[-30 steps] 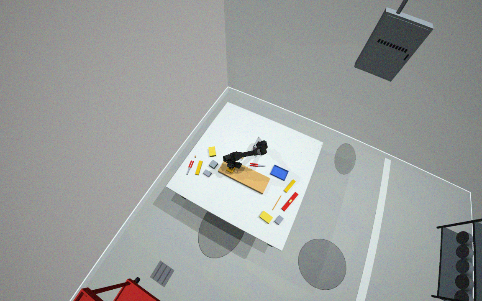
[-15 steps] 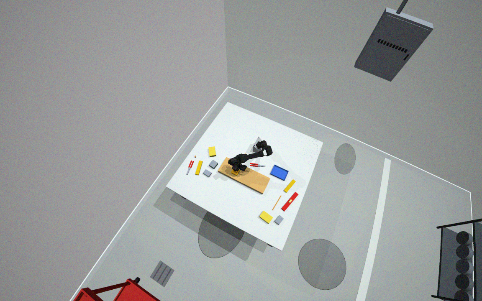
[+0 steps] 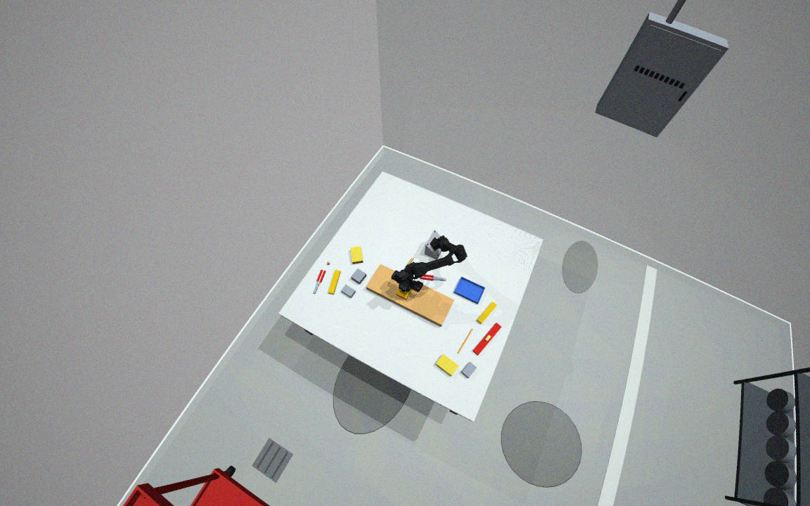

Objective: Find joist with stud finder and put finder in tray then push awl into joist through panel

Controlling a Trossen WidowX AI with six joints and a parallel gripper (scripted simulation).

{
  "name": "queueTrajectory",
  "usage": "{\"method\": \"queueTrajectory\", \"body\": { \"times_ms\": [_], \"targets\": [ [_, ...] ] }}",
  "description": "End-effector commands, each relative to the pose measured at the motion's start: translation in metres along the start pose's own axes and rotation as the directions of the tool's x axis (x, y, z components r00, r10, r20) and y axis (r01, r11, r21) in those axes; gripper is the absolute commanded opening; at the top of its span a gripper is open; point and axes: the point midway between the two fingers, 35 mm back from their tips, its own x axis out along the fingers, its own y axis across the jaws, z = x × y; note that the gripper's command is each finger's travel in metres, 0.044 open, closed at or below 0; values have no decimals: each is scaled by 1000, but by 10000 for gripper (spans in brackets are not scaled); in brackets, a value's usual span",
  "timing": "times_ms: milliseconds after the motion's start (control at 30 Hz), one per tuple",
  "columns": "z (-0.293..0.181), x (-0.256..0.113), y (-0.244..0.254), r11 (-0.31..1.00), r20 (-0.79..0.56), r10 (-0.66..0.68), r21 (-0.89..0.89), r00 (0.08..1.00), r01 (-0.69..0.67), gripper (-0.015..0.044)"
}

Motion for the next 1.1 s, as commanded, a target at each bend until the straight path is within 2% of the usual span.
{"method": "queueTrajectory", "body": {
  "times_ms": [0,1067],
  "targets": [
    [0,1,19,1000,0,6,0,1000,-6,0],
    [0,0,139,1000,0,12,2,1000,-12,0]
  ]
}}
